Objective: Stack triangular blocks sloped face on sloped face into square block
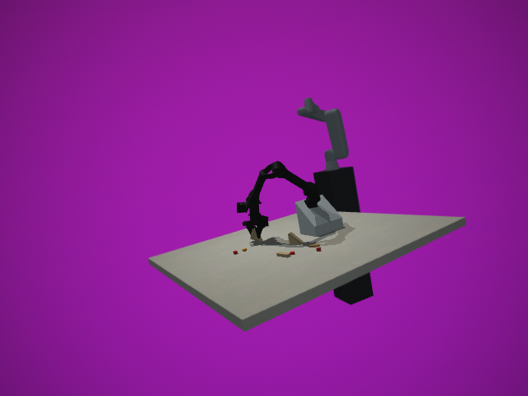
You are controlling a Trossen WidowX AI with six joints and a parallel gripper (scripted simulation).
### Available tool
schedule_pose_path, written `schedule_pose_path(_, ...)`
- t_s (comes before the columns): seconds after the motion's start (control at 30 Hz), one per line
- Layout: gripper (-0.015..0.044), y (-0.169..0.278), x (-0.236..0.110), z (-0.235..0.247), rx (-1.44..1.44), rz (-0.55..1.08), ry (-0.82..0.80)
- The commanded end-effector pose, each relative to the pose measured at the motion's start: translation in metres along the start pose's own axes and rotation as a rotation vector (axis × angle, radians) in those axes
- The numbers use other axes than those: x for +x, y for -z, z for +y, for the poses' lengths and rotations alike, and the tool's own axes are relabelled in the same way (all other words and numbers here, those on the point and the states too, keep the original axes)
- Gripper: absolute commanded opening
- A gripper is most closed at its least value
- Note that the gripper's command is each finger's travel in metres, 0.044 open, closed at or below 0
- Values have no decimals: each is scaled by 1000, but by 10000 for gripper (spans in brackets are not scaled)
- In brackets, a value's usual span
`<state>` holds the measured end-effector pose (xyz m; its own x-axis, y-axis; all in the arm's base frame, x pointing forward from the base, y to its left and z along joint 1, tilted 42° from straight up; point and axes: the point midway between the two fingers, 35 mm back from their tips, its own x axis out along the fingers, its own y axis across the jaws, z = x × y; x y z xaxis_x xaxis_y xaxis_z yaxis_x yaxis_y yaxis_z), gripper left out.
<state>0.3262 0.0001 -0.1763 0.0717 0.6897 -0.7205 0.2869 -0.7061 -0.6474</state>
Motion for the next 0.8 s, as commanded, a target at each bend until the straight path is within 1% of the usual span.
schedule_pose_path(0.0, 0, -8, -3, -1, 7, 99, 4)
schedule_pose_path(0.1, 0, -14, -6, -2, 8, 201, 3)
schedule_pose_path(0.77, 0, -51, -8, -1, 14, 729, 0)
